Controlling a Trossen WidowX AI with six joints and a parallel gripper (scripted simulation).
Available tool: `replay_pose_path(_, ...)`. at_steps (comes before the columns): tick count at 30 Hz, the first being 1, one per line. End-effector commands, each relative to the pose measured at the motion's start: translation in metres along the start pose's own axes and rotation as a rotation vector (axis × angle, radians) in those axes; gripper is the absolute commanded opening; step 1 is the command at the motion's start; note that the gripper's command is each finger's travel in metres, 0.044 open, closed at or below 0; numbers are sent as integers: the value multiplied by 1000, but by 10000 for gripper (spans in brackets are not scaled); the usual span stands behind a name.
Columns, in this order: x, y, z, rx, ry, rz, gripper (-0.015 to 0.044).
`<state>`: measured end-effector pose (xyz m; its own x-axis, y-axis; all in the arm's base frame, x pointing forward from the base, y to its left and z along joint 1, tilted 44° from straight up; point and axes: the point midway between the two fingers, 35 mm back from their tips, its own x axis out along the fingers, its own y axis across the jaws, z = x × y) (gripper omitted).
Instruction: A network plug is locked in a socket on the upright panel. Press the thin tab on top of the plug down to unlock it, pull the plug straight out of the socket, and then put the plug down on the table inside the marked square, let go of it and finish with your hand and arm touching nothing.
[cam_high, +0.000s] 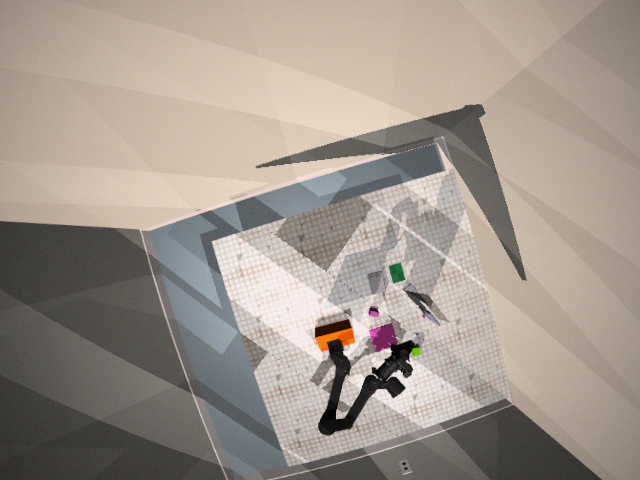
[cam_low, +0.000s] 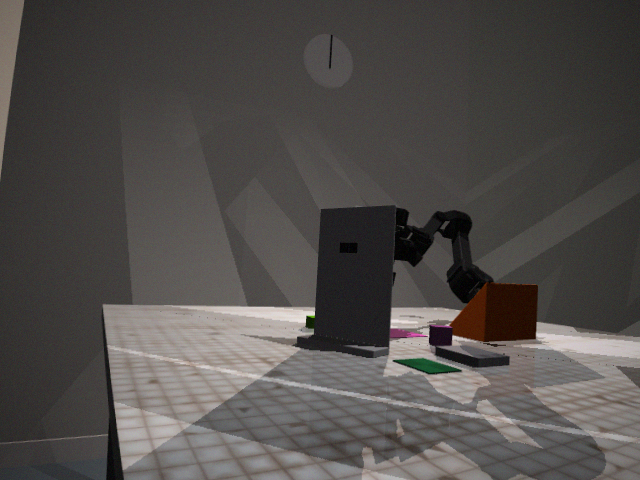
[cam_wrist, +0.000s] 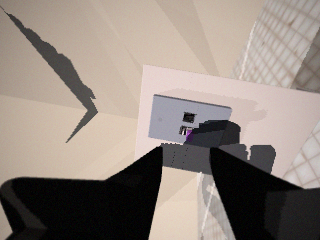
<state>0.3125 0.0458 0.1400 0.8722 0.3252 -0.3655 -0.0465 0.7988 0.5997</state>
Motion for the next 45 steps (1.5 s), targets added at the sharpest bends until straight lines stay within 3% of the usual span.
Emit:
replay_pose_path(1, 3, -12, -41, 175, 131, 14, 156)
replay_pose_path(12, 4, -13, -42, 182, 136, 14, 156)
replay_pose_path(32, 60, -14, -35, 182, 135, 16, 156)
replay_pose_path(45, 74, -13, -32, 182, 134, 17, 156)
